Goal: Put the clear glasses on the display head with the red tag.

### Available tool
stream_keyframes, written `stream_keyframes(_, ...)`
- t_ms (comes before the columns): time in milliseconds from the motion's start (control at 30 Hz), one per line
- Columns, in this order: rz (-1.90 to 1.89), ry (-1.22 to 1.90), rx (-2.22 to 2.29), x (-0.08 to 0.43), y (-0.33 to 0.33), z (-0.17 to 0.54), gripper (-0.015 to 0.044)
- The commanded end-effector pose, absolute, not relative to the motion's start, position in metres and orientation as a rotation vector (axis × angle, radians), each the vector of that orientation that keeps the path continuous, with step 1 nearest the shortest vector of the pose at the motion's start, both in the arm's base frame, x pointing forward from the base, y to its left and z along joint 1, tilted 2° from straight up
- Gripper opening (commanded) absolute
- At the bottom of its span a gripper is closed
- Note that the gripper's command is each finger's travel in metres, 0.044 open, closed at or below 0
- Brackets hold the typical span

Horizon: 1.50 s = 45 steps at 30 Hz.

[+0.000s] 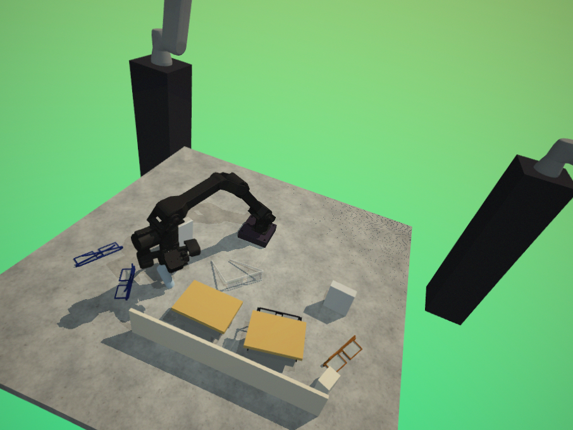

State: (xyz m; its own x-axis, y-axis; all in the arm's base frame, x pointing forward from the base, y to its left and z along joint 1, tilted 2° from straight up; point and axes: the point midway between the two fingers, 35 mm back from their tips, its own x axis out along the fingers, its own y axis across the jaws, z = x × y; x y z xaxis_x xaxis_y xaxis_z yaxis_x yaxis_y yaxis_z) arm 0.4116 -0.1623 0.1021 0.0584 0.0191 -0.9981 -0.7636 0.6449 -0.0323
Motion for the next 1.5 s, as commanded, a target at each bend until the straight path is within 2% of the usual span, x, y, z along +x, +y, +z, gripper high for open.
stream_keyframes(0, 0.665, 1.397, -0.689, 0.414, -0.165, 0.104, 0.0)
stream_keyframes(1467, 0.664, 1.397, -0.689, 0.416, -0.168, 0.116, 0.0)
